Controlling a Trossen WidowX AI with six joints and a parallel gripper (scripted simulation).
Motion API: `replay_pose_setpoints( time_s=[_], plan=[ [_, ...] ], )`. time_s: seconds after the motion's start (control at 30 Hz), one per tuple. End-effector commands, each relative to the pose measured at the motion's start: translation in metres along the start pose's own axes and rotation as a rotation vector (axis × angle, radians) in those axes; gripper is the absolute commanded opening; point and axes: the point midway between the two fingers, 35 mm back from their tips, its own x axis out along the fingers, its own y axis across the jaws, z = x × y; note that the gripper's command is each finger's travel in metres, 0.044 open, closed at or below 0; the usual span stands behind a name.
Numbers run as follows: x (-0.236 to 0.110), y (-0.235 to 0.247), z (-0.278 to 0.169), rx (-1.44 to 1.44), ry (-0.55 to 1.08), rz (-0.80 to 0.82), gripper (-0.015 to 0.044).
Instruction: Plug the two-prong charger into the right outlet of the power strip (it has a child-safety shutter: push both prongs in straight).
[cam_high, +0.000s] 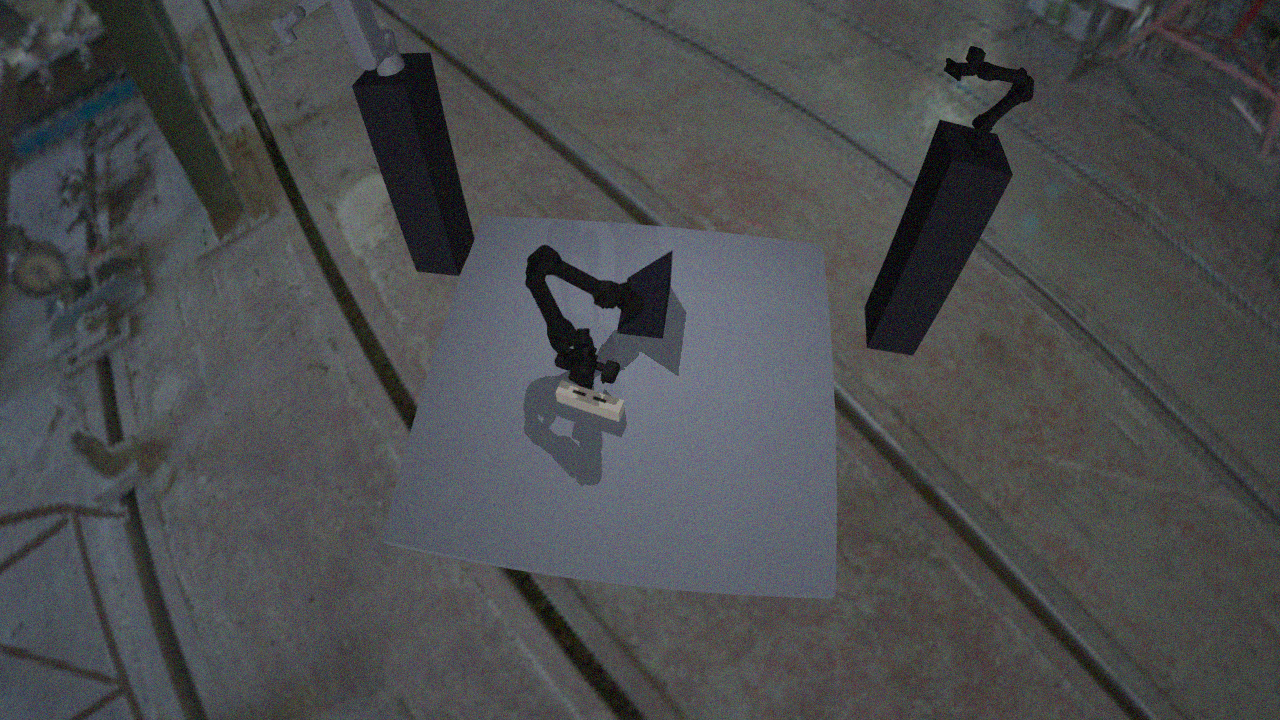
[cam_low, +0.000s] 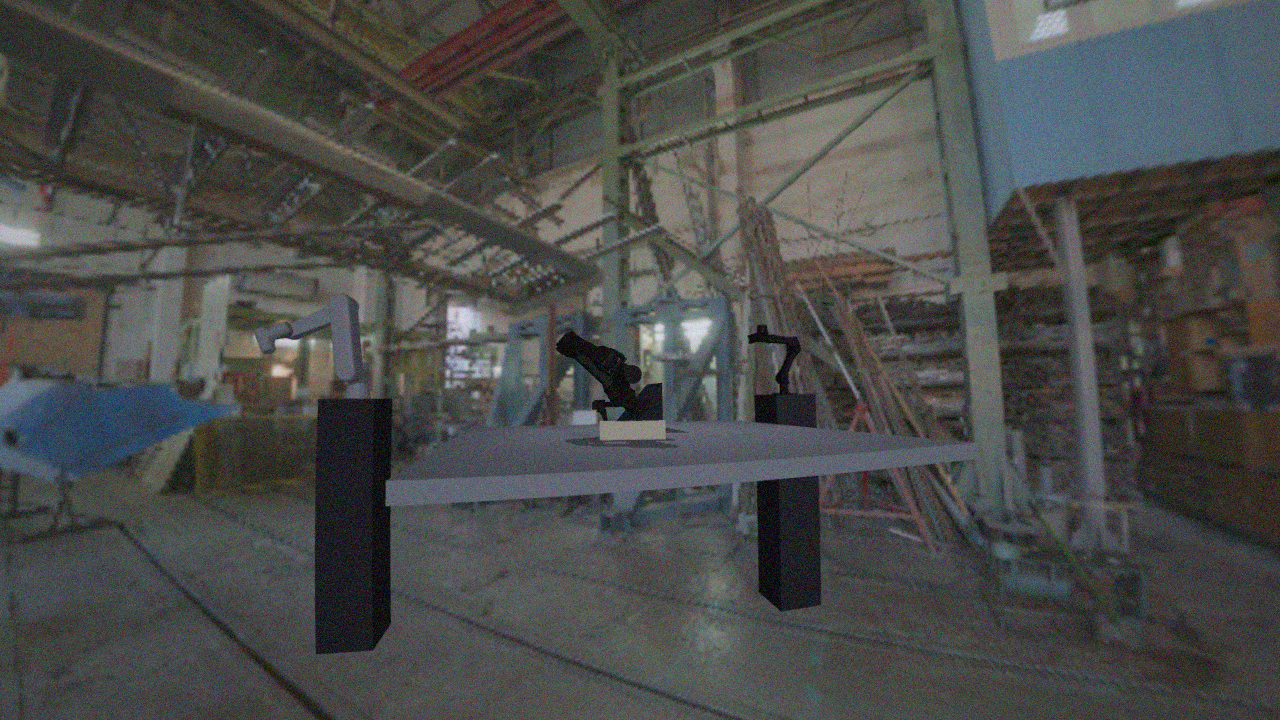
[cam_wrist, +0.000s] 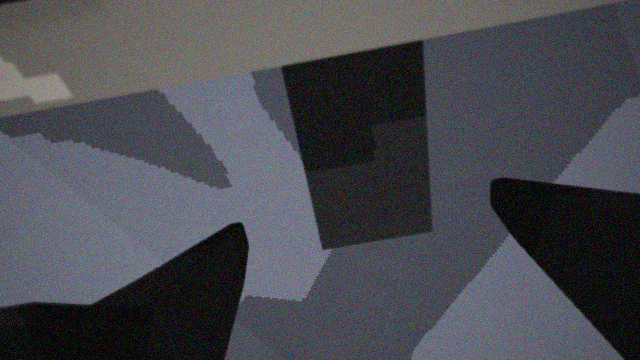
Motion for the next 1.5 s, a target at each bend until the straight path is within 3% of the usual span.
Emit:
replay_pose_setpoints(
  time_s=[0.0,0.9,0.97,1.23,1.47],
  plan=[
    [0.001,0.000,-0.007,0.001,0.003,-0.001,0.0440],
    [0.004,0.001,-0.038,0.000,0.004,-0.001,0.0440],
    [-0.002,0.000,-0.032,-0.006,-0.046,-0.005,0.0440],
    [-0.068,0.003,-0.020,-0.007,-0.562,-0.005,0.0440],
    [-0.074,0.003,-0.021,-0.003,-0.601,-0.002,0.0440]
  ],
)
